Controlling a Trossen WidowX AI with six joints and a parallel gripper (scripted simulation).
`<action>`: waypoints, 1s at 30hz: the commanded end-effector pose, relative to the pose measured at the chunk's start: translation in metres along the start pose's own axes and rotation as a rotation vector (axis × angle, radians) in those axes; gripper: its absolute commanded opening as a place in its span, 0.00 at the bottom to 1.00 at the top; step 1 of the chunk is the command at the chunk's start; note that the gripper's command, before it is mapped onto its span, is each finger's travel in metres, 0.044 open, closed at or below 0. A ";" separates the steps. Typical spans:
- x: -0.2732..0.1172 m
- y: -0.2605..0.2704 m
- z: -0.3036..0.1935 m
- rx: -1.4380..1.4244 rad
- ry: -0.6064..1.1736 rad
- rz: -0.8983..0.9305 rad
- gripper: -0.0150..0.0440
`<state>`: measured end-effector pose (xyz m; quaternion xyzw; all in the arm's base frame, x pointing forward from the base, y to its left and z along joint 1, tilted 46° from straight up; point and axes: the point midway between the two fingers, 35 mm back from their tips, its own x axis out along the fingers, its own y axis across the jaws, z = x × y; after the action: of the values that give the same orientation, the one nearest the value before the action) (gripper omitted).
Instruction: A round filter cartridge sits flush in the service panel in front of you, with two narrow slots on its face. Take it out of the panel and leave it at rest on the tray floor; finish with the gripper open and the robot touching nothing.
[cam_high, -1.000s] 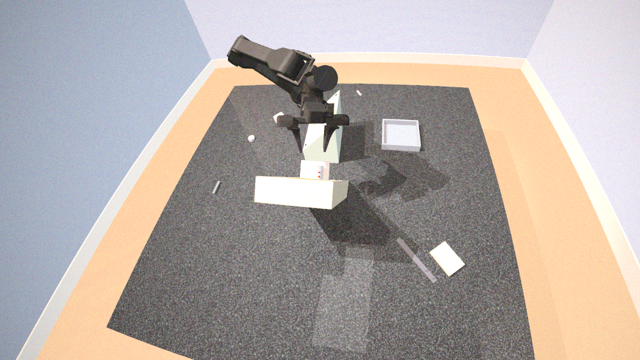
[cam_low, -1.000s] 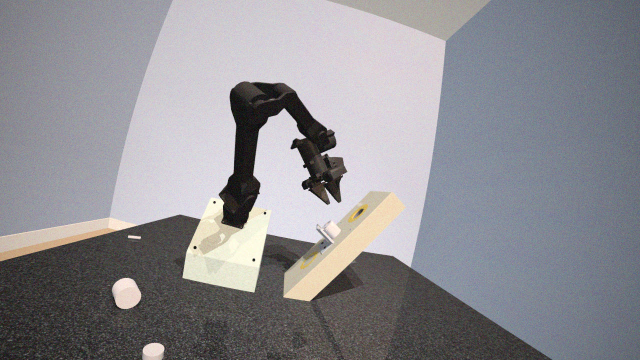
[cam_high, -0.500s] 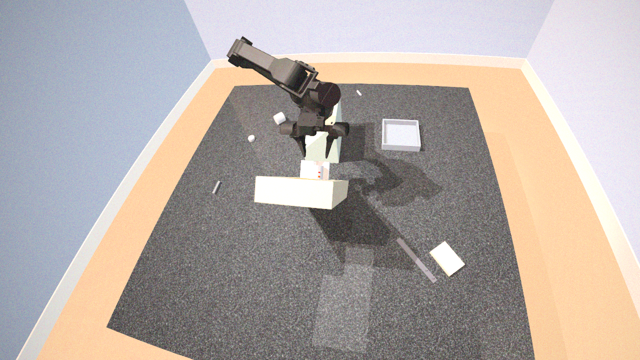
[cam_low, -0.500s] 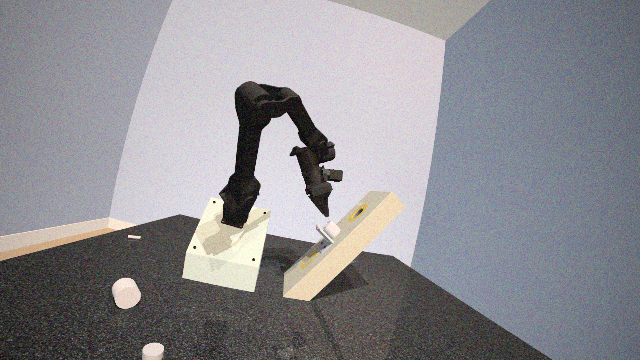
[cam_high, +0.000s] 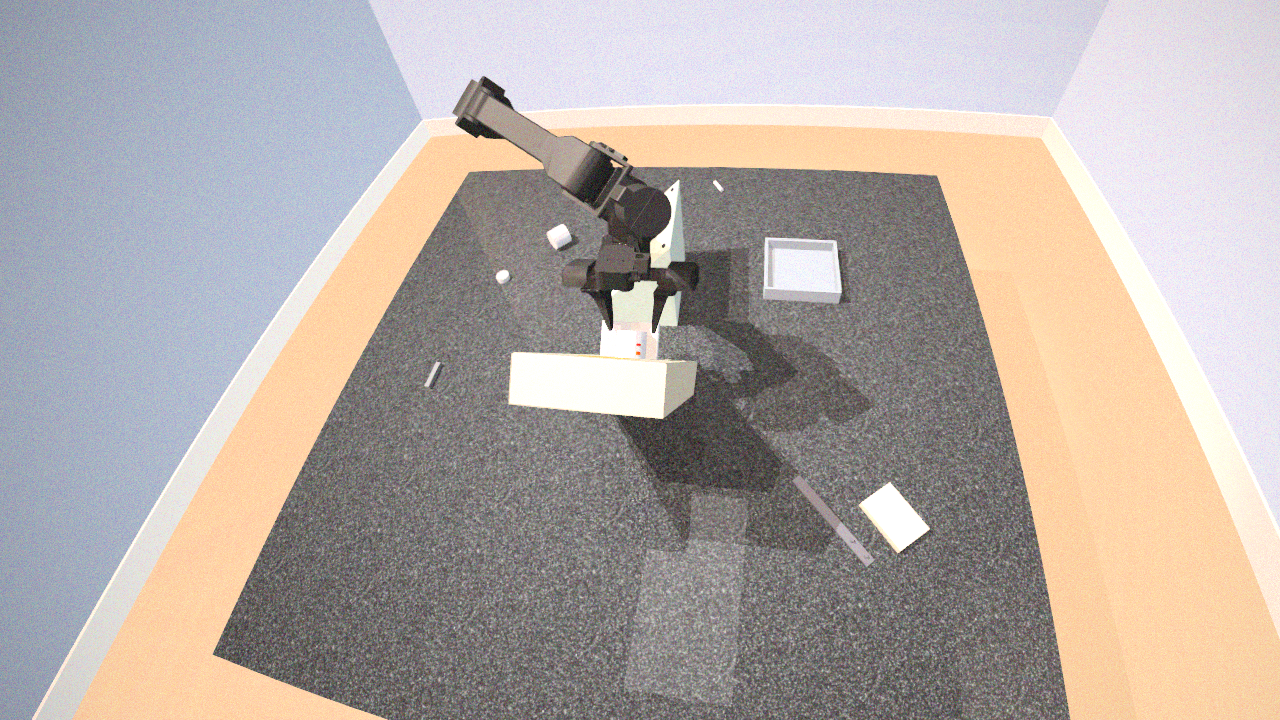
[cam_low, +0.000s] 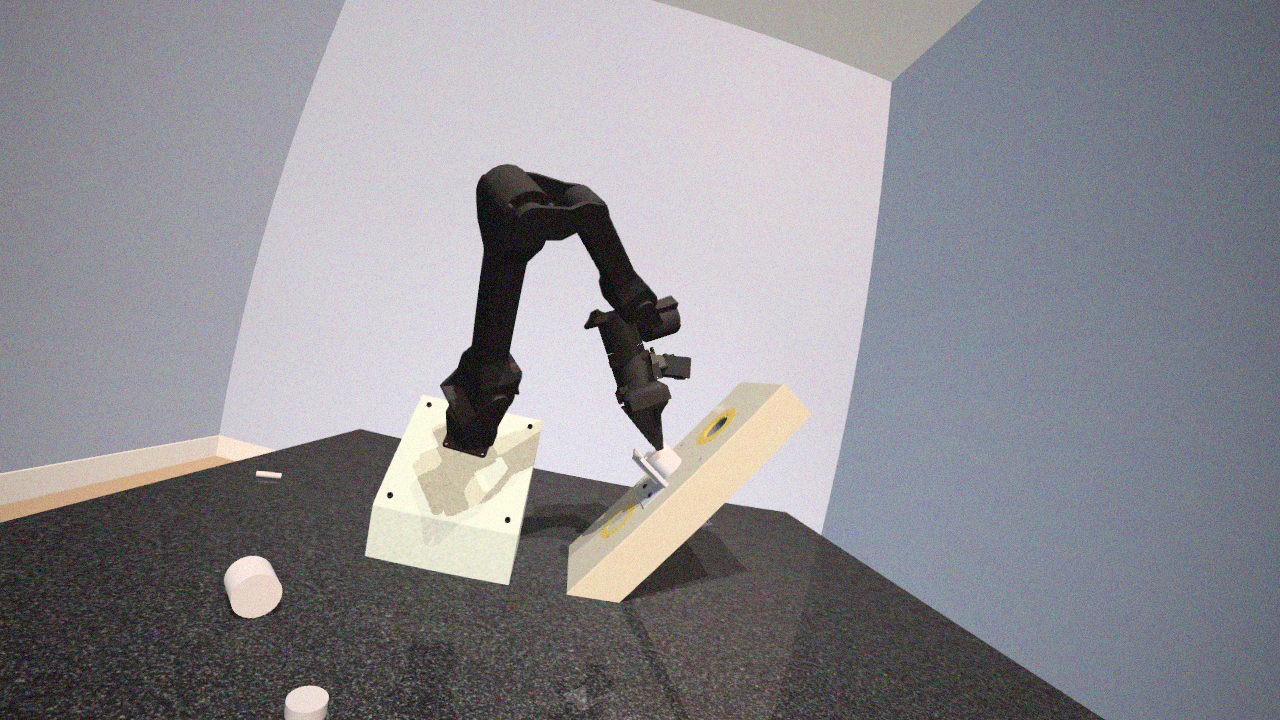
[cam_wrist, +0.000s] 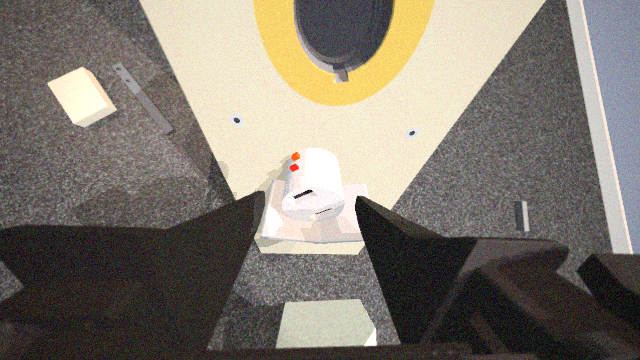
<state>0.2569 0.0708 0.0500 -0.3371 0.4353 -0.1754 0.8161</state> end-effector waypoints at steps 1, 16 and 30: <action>0.007 0.000 -0.003 -0.009 0.009 0.000 0.77; 0.018 -0.002 -0.001 0.000 0.000 -0.005 0.63; 0.011 -0.002 0.014 0.000 0.000 -0.005 0.25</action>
<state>0.2684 0.0608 0.0436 -0.3439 0.4388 -0.1775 0.8110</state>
